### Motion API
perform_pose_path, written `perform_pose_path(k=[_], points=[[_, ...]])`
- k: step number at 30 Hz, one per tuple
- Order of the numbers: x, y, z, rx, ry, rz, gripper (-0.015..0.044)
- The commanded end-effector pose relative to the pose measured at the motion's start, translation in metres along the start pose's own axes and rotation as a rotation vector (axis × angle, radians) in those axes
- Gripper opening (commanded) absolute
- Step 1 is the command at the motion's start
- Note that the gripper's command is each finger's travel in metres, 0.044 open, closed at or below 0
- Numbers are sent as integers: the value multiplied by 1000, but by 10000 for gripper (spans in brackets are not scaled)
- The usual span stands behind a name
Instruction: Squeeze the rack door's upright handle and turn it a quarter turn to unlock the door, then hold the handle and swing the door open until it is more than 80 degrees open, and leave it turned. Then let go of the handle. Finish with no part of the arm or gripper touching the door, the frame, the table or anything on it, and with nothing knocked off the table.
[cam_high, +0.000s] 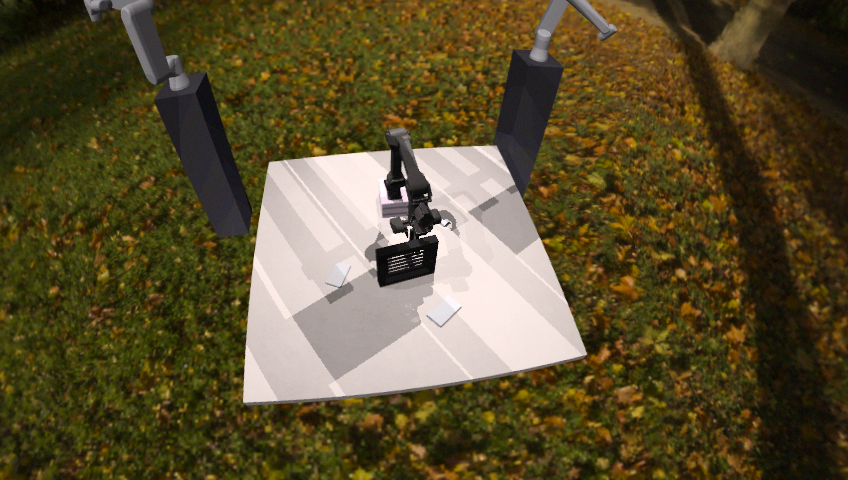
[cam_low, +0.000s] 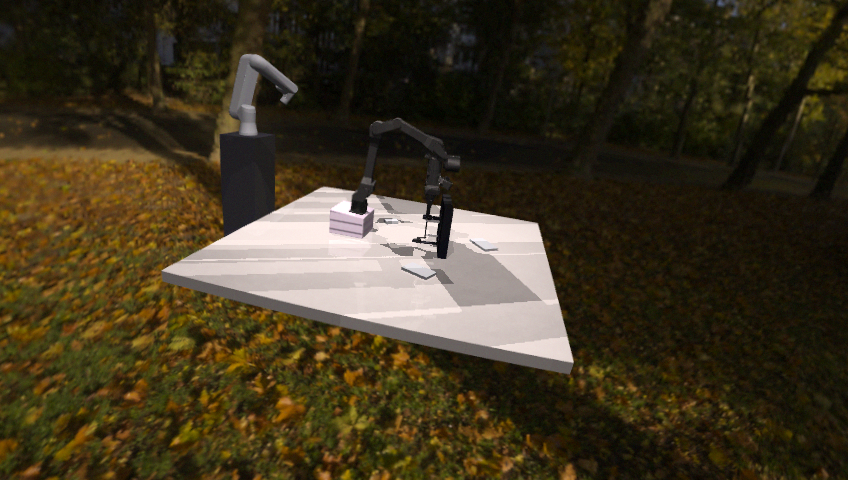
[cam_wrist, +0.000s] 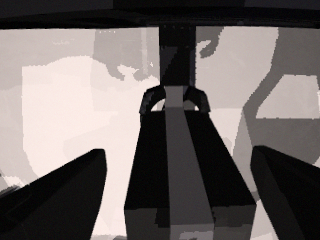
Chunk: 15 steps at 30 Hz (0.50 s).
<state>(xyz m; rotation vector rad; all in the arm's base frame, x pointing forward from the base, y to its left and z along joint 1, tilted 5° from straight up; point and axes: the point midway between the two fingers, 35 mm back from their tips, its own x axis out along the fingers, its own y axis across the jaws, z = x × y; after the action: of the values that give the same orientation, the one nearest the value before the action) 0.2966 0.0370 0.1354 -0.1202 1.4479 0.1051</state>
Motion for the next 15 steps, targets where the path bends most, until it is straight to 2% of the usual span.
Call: perform_pose_path(k=[1,4,11,15], points=[[9,-1,-3,-6,8,-4,285],[12,-1,-3,-6,8,-4,285],[12,-1,-3,-6,8,-4,101],[12,-1,-3,-6,8,-4,74]])
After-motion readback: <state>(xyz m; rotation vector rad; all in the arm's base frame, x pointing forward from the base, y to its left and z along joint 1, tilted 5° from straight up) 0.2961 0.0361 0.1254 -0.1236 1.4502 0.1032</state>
